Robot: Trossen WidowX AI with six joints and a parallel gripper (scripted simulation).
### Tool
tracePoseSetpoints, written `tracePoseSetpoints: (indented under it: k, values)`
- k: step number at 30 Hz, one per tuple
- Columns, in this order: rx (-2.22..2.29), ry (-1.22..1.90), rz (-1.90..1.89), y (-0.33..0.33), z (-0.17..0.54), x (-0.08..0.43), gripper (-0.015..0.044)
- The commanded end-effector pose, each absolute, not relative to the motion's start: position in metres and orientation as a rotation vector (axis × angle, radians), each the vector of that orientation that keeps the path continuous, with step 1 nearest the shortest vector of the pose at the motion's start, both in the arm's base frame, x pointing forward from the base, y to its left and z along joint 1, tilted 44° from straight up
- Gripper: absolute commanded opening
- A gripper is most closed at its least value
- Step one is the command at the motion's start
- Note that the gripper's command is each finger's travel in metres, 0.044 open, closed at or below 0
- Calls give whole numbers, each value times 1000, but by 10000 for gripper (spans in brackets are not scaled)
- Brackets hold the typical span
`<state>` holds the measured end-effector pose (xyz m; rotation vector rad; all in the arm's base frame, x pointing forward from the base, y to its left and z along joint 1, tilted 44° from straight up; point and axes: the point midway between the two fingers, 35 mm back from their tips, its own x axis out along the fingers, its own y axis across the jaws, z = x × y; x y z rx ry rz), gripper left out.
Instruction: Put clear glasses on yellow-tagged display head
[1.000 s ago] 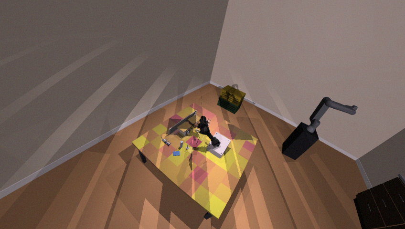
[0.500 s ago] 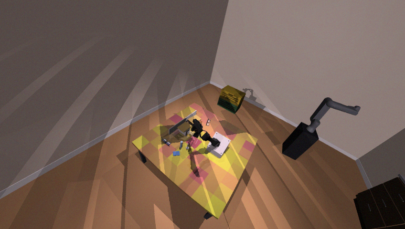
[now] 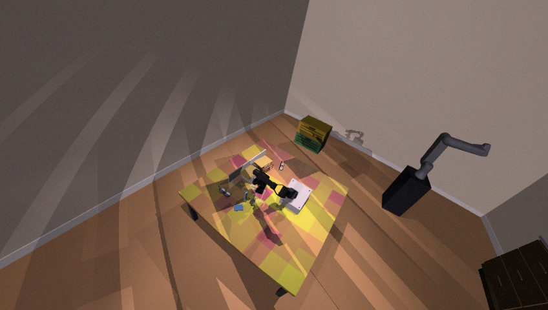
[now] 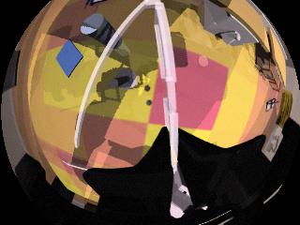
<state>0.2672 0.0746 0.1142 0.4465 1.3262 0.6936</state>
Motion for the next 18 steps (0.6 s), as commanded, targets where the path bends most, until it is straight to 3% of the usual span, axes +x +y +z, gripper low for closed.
tracePoseSetpoints:
  k: [1,18]
  values:
    - [456,1314,701,84,127,264,0]
    - [457,1312,702,121,90,270,0]
